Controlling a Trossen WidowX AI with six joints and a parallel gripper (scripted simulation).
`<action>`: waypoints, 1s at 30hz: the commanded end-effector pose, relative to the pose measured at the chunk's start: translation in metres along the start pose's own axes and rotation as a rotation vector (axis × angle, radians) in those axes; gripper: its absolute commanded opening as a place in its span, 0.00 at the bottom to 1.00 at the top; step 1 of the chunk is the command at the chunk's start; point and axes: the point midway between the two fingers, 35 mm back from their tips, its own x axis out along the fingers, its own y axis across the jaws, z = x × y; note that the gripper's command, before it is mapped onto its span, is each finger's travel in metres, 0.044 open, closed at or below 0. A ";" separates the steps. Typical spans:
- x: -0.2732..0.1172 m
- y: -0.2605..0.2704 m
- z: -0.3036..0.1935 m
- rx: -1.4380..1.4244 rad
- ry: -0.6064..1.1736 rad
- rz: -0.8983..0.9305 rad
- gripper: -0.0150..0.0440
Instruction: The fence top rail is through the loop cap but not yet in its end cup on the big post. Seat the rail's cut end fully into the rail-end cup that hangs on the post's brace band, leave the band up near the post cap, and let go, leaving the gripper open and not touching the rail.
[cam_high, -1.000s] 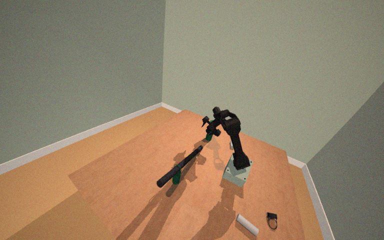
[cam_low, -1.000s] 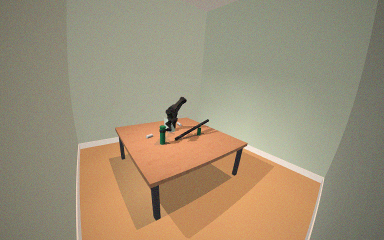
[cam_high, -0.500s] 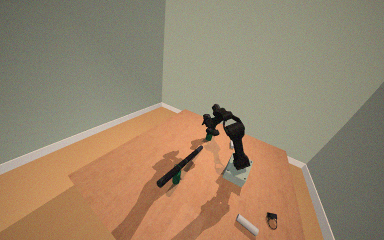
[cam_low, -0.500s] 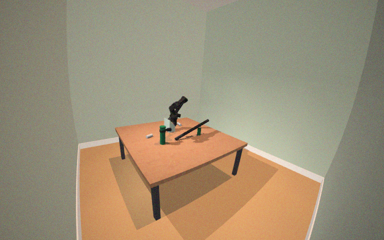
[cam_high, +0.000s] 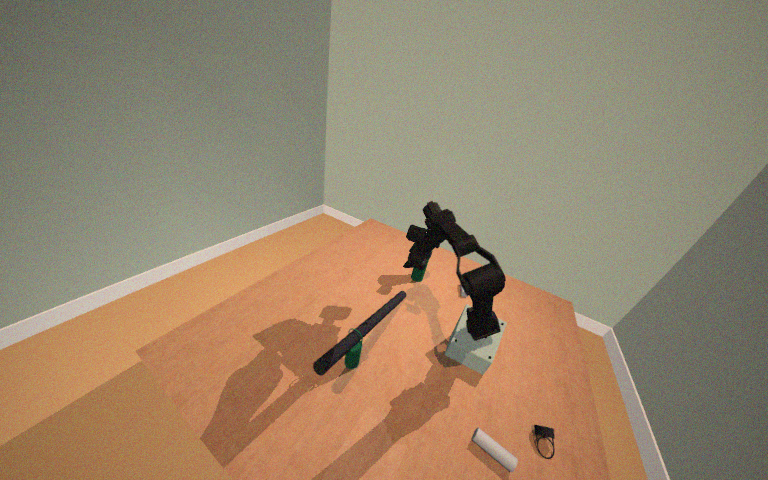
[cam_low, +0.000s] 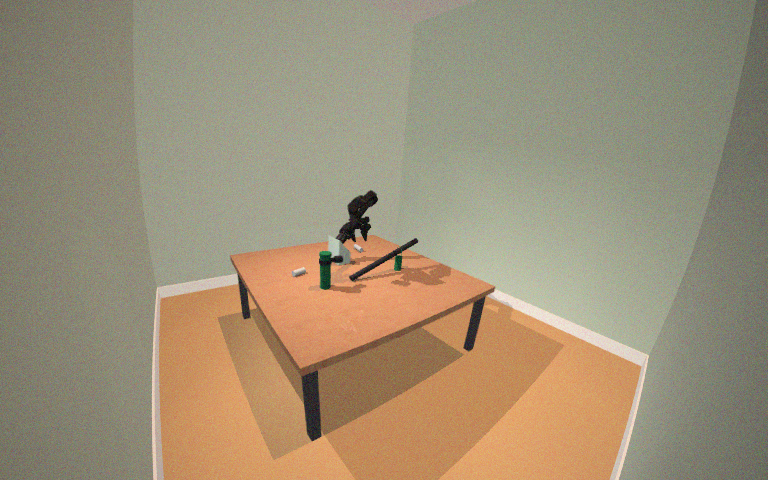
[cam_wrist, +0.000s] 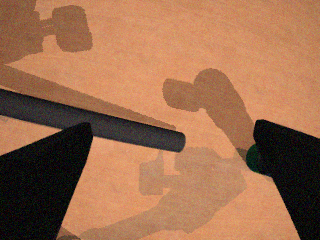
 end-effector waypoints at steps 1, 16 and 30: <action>-0.019 0.025 0.010 0.292 -0.001 -0.020 1.00; 0.018 0.040 0.006 -0.229 0.152 0.064 1.00; 0.088 0.079 -0.018 -1.287 0.333 0.444 1.00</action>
